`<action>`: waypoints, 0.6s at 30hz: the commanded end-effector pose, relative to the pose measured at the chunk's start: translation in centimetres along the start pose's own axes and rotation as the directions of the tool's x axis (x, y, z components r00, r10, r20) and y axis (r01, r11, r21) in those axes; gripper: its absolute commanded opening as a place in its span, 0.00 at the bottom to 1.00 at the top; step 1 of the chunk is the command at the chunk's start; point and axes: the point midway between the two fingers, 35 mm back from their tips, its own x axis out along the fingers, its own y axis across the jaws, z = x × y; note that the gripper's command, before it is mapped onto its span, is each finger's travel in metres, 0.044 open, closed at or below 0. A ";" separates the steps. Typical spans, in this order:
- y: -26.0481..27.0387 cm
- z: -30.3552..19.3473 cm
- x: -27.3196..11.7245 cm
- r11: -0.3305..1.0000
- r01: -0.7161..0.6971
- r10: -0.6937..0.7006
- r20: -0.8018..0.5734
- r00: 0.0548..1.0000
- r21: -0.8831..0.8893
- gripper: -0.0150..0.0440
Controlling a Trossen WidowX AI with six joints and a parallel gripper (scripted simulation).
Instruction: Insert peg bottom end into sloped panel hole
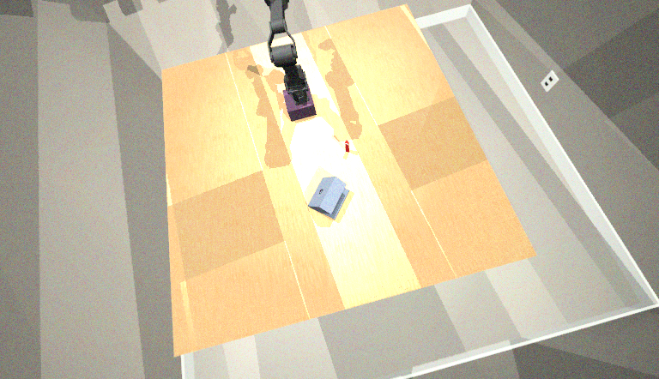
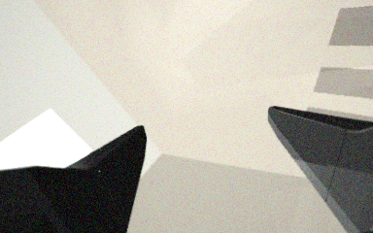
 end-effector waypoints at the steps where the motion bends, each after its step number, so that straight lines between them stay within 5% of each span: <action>1: 0.0 0.1 0.0 1.000 -0.001 0.001 0.002 1.000 -0.002 0.98; 18: 1.8 6.1 -0.6 0.967 0.028 0.012 0.158 0.987 -0.252 1.00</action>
